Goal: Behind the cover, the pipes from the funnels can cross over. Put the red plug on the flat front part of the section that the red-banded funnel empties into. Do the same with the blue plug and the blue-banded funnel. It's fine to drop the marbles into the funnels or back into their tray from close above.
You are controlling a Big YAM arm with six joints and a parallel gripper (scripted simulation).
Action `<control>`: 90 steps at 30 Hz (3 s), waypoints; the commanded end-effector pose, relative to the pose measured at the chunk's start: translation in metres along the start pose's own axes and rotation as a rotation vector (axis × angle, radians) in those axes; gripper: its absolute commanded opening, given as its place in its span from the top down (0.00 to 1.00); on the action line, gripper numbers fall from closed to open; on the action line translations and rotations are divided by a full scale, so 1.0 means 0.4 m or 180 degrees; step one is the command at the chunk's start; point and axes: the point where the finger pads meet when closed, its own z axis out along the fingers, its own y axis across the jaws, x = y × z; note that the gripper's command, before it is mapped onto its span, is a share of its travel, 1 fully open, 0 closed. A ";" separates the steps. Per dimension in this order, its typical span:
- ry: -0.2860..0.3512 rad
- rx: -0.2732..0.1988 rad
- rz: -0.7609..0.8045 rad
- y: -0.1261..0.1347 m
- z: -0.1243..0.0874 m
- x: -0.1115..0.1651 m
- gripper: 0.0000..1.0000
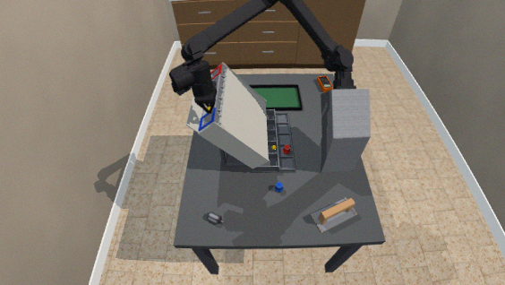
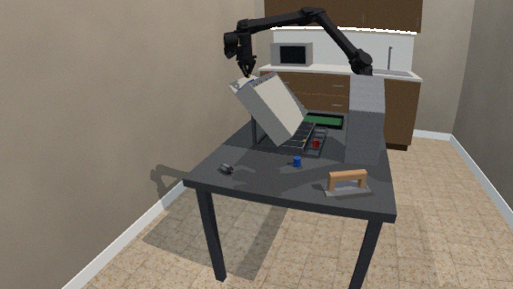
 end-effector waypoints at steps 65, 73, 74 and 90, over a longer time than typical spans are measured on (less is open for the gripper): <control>-0.0114 -0.0051 0.0002 -0.005 0.006 -0.071 1.00; -0.0114 -0.0051 0.0009 -0.005 0.006 -0.071 1.00; -0.0114 -0.0051 0.0009 -0.005 0.006 -0.071 1.00; -0.0114 -0.0051 0.0009 -0.005 0.006 -0.071 1.00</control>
